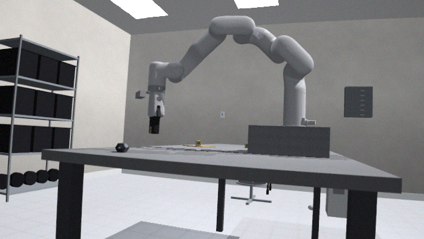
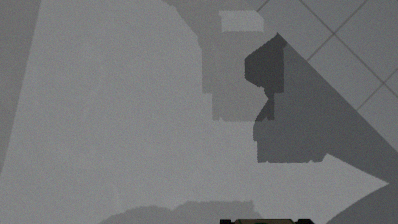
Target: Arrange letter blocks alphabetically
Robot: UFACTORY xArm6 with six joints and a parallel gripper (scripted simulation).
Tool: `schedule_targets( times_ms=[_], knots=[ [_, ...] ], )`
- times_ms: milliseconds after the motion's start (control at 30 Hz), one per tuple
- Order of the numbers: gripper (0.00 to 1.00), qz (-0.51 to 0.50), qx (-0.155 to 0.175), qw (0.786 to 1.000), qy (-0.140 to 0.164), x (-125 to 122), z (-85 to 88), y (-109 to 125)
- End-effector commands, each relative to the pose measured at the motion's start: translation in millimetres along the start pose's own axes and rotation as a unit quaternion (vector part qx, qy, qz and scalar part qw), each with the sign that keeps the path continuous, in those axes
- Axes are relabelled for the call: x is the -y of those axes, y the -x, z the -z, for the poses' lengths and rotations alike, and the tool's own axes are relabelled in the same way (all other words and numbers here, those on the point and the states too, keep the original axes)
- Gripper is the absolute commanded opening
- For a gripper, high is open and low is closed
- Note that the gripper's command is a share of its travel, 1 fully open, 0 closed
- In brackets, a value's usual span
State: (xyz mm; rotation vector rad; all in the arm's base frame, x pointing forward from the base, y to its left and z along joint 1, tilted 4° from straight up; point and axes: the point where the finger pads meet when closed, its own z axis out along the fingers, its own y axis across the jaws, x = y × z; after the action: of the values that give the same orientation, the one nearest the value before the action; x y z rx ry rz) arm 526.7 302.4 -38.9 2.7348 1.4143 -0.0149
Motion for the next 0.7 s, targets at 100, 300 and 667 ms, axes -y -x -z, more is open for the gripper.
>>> schedule_targets(
  times_ms=[100,300,667],
  knots=[
    [0.28,0.000,-0.001,1.000,0.001,0,33.6,0],
    [0.28,0.000,-0.001,1.000,0.001,0,40.9,0],
    [0.28,0.005,-0.001,1.000,0.000,-15,41.1,7]
  ],
)
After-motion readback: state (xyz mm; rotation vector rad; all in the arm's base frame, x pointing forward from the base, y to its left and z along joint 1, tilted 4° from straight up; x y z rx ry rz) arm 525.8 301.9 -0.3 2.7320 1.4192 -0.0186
